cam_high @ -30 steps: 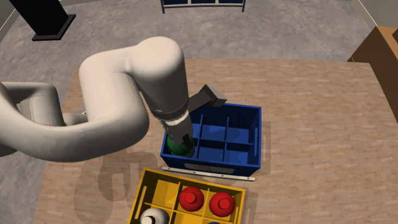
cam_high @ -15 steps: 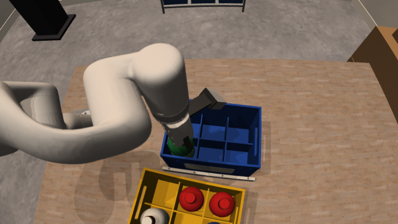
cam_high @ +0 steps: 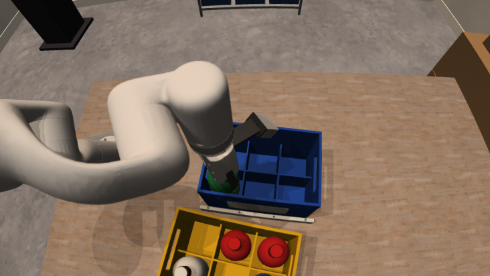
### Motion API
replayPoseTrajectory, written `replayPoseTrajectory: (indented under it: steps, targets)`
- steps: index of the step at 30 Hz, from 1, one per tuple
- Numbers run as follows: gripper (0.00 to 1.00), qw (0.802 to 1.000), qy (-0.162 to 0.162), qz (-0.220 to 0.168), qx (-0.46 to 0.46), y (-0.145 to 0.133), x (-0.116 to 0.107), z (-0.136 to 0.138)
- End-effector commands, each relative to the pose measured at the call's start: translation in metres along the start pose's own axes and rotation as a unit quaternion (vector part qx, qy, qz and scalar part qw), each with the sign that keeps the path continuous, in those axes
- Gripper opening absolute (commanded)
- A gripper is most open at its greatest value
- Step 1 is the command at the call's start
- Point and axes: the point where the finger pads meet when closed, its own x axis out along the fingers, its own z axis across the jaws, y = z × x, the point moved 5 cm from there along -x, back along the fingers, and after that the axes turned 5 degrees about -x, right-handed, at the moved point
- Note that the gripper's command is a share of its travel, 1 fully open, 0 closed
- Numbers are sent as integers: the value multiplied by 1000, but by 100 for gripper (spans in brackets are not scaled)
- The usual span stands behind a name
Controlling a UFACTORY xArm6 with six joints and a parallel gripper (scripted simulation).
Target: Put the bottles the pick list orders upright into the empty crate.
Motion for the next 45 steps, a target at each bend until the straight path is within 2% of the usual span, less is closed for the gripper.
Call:
replayPoseTrajectory:
  steps: [1,20,45]
  targets:
    - [0,1000,-1,2,1,1,4,1]
    - [0,1000,-1,2,1,1,21,1]
    - [0,1000,-1,2,1,1,21,1]
